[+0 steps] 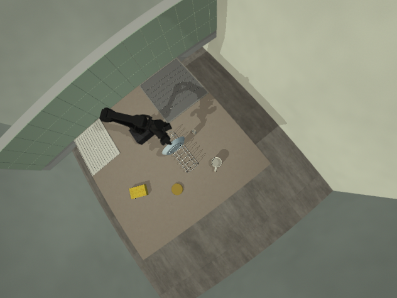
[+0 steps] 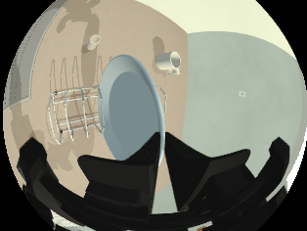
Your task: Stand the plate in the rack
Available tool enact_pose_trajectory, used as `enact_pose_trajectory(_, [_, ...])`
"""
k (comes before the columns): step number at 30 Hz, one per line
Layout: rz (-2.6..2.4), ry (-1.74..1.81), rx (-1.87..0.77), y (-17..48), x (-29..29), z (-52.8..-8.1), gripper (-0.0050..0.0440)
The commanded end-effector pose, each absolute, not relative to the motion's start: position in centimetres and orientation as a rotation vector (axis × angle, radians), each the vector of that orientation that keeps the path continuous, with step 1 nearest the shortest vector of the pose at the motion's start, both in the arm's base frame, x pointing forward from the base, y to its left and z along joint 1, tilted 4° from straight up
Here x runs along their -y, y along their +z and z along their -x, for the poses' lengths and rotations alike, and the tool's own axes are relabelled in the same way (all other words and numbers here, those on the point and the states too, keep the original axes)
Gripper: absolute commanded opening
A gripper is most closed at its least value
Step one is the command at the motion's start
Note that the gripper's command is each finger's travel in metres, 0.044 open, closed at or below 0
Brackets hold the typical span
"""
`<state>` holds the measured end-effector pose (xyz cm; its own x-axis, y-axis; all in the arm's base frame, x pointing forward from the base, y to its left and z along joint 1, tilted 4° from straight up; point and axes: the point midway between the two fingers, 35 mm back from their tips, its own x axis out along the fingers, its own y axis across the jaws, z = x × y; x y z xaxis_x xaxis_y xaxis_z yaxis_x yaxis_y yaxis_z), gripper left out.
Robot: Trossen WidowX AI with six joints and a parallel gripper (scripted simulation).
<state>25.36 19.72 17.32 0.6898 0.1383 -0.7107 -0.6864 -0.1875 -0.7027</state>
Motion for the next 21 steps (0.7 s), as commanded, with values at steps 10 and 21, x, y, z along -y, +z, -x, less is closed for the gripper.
enact_pose_trajectory(10, [1.591, 0.775, -0.44, 17.2, -19.7, -25.4, 0.0])
enact_pose_trajectory(21, [1.591, 0.775, -0.44, 16.5, -19.6, -25.4, 0.0])
